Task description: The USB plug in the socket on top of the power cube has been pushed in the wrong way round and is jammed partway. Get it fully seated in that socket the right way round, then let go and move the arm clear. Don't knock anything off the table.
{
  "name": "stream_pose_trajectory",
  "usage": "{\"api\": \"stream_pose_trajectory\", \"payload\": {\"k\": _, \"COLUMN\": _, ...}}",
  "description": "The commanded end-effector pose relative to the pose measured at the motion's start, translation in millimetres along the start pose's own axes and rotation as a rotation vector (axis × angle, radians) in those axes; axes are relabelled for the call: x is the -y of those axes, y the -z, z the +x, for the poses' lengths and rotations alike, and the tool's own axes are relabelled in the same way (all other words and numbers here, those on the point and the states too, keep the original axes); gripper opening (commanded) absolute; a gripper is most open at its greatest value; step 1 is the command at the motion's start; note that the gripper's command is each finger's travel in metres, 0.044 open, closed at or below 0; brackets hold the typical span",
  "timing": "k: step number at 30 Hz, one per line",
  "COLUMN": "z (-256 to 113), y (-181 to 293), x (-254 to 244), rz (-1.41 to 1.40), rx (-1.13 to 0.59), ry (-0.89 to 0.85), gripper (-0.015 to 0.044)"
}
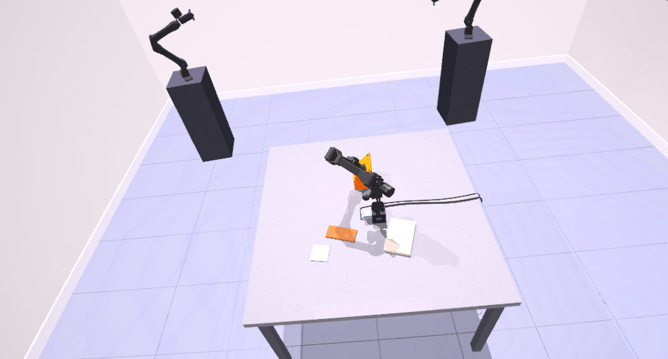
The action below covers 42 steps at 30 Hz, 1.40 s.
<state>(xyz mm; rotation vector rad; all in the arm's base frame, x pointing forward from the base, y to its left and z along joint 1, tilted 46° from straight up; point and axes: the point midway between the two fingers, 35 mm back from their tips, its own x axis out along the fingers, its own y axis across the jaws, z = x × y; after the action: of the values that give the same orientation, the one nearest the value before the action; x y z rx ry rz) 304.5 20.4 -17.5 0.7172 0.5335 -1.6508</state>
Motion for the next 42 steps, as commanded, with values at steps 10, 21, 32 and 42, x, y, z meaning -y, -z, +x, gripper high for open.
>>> {"api": "stream_pose_trajectory", "payload": {"k": 10, "z": 1.5, "y": -0.3, "x": 0.2, "rz": 0.000, "rx": 0.001, "ry": 0.001, "gripper": 0.0256}}
{"api": "stream_pose_trajectory", "payload": {"k": 21, "z": 1.5, "y": -0.3, "x": 0.2, "rz": 0.000, "rx": 0.001, "ry": 0.001, "gripper": 0.0000}}
{"api": "stream_pose_trajectory", "payload": {"k": 32, "z": 1.5, "y": -0.3, "x": 0.2, "rz": 0.000, "rx": 0.001, "ry": 0.001, "gripper": 0.0000}}
{"api": "stream_pose_trajectory", "payload": {"k": 42, "z": -0.7, "y": -0.2, "x": 0.3, "rz": -0.001, "rx": 0.001, "ry": 0.001, "gripper": 0.0000}}
